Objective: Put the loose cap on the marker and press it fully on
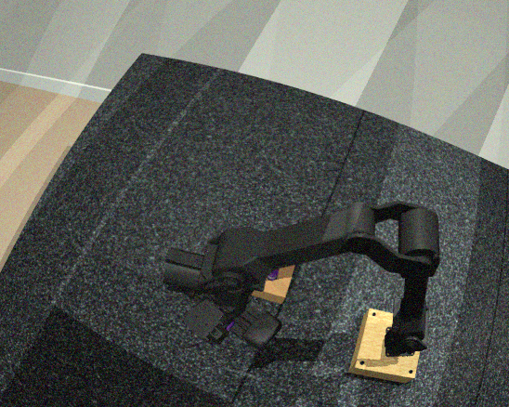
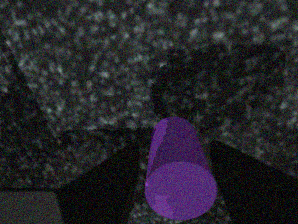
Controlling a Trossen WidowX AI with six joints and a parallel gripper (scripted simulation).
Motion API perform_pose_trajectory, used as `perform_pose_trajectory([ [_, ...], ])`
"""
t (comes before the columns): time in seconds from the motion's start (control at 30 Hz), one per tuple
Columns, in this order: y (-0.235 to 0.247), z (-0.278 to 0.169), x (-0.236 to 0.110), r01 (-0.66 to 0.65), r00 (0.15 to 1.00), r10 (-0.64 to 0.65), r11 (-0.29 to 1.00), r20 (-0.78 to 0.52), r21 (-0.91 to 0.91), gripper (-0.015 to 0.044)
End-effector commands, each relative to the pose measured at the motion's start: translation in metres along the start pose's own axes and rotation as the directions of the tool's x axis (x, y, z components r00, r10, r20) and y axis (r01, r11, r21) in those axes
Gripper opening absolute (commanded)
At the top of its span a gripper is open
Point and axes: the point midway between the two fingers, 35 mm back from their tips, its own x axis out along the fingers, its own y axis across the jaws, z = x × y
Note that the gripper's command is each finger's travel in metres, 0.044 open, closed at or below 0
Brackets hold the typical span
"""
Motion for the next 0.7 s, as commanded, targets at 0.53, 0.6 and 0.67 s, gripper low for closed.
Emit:
perform_pose_trajectory([
  [0.53,-0.002,0.0,-0.012,0.002,1.0,-0.002,1.0,-0.004,-0.006,0.0],
  [0.6,-0.002,0.0,-0.019,0.002,1.0,-0.002,1.0,-0.004,-0.006,0.0],
  [0.67,-0.002,0.001,-0.025,0.002,1.0,-0.002,1.0,-0.004,-0.006,0.0],
])
